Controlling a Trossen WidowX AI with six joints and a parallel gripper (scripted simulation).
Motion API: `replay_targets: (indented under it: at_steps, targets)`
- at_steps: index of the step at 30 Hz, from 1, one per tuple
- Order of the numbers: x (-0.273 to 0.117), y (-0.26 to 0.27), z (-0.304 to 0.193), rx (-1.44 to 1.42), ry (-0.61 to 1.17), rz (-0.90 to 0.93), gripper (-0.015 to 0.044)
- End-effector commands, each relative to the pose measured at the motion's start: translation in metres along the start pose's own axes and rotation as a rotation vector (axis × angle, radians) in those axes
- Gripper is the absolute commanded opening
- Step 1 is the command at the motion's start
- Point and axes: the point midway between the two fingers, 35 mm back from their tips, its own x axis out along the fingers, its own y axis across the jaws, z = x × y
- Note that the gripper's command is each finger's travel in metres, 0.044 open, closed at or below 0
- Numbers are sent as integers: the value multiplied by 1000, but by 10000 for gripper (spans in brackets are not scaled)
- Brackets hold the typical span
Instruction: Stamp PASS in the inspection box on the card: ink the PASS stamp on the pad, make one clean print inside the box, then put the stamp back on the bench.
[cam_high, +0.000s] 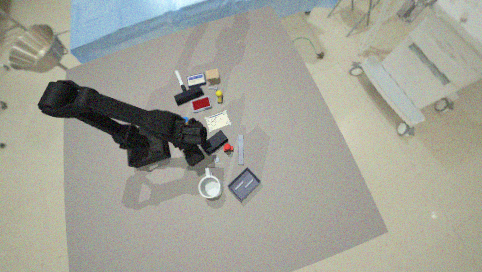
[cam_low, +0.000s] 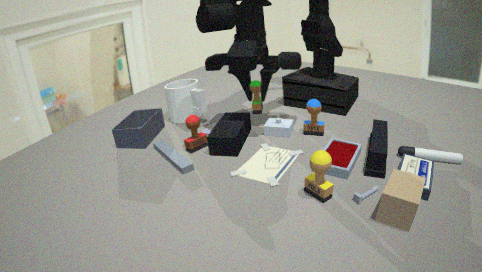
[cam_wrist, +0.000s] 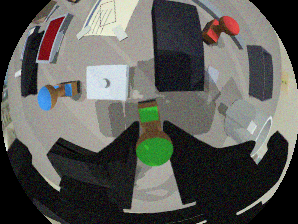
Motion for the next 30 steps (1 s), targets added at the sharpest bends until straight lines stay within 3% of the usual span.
replay_targets:
  at_steps: [1, 15, 24, 28, 30]
  targets:
    - [8, 1, -2, 1, 6, 2, 0]
    - [26, 3, -4, 1, 6, 3, 0]
    - [23, 2, -3, -5, 2, 2, 236]
    - [21, 1, -2, -5, 2, 2, 253]
    - [0, -1, 2, -4, 3, 1, 253]
